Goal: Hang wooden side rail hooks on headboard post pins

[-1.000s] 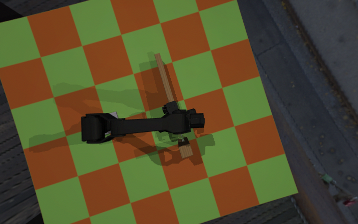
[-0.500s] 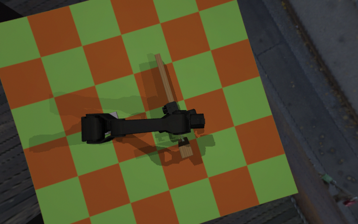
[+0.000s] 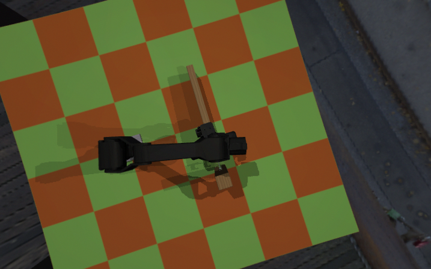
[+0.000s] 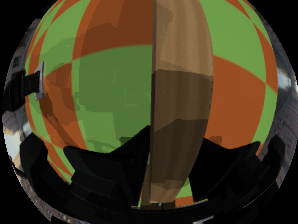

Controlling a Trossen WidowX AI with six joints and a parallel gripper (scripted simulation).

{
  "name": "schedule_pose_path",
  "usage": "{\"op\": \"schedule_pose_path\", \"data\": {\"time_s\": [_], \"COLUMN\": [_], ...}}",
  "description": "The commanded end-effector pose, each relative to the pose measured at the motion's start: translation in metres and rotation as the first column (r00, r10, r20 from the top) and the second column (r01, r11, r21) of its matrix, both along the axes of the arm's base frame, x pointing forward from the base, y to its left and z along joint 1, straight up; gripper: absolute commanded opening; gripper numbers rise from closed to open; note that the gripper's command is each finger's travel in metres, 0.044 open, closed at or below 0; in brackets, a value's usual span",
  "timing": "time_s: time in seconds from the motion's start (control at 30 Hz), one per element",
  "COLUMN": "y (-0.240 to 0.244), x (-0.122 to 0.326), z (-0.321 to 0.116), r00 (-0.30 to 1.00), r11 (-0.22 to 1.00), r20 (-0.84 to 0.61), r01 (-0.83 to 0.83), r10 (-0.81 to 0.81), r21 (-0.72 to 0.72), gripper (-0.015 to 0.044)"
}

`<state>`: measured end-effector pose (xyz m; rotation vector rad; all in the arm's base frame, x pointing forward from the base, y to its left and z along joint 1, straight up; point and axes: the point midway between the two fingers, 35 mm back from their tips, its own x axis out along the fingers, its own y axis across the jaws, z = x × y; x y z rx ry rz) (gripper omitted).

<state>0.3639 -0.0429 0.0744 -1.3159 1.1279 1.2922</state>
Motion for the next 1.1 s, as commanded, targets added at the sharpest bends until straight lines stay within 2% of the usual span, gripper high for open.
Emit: {"op": "schedule_pose_path", "data": {"time_s": [0.0, 1.07], "y": [-0.001, -0.004], "x": [0.0008, 0.001], "z": [0.0007, 0.002], "r00": [1.0, 1.0], "r11": [1.0, 1.0], "r20": [0.006, 0.006], "r01": [-0.002, -0.002], "r10": [0.002, 0.002], "r21": [-0.001, -0.001], "gripper": [0.0, 0.0]}}
